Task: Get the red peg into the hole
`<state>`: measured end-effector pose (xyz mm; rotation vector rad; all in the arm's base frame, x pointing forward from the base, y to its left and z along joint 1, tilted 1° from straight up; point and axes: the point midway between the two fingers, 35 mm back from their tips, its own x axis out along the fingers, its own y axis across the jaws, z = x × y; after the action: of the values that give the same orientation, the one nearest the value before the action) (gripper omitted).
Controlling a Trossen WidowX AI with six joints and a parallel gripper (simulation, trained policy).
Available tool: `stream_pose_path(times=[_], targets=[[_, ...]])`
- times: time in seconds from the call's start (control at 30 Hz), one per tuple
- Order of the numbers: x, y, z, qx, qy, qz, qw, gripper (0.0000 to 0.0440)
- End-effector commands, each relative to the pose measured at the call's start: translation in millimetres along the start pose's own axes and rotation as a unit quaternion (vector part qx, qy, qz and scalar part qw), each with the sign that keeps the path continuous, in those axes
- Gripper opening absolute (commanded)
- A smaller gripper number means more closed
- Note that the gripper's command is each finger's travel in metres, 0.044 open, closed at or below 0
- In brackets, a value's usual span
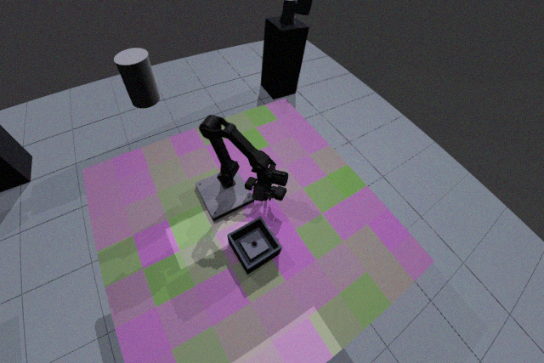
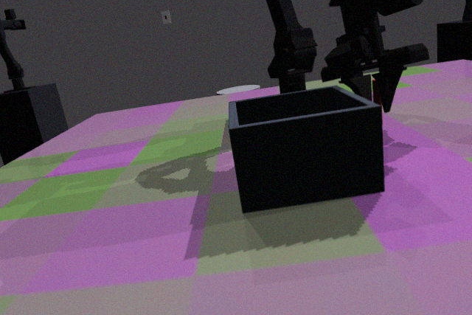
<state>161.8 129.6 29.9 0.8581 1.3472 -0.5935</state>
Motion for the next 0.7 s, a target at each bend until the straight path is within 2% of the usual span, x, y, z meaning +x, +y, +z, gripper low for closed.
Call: stream_pose_path(times=[0.0,0.1,0.67], targets=[[0.2,1.6,-1.1,0.004,0.015,-0.004,1.0,0.0068],[0.3,2.1,-0.6,0.007,0.024,-0.009,1.0,0.0],[-64.6,44.5,39.1,-0.049,-0.052,0.05,0.996,0.0]])
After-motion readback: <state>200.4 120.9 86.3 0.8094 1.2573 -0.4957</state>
